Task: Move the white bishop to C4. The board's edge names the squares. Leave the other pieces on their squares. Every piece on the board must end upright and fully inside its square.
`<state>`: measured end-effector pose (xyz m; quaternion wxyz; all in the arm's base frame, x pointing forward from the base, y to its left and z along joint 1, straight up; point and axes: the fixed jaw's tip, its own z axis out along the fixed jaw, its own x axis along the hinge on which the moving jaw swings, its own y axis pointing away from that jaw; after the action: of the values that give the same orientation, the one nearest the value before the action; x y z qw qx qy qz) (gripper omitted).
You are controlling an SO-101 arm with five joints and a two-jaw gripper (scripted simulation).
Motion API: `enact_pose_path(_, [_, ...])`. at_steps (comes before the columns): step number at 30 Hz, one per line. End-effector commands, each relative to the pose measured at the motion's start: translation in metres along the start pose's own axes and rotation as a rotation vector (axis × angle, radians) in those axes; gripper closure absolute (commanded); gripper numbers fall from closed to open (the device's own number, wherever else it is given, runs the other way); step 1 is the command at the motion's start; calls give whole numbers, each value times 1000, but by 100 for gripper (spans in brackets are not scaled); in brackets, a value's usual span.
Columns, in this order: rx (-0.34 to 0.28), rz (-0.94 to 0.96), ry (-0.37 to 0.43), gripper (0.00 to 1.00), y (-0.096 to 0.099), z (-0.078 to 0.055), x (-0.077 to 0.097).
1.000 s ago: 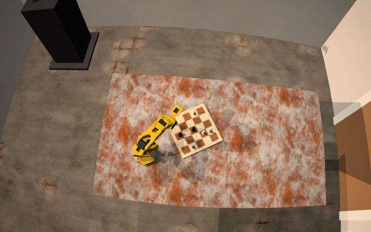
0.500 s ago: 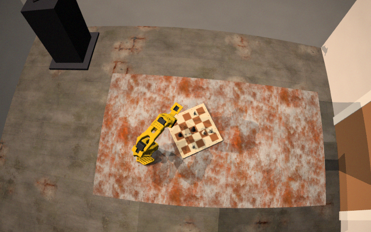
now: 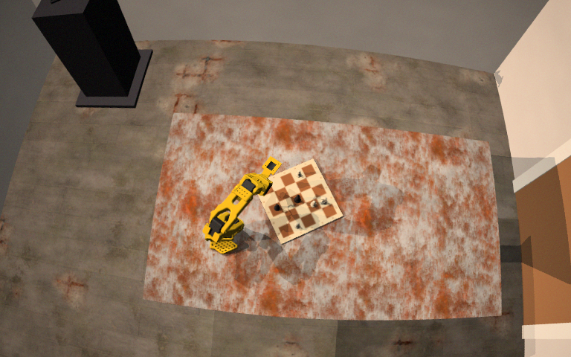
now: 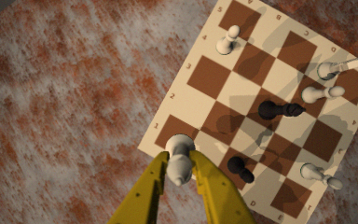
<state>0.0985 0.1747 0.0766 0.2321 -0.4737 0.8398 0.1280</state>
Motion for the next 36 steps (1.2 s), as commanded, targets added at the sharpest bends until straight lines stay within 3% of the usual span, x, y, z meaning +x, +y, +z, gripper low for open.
enact_pose_path(1, [6,4,-9,100,-2,-2,-2])
enact_pose_path(7, [38,58,-9,100,-16,1,-8])
enact_pose_path(16, [190,312,-13,100,-95,20,-43])
enact_pose_path(20, [223,365,-15,100,-119,25,-53])
enact_pose_path(36, [229,376,-15,100,-124,26,-55])
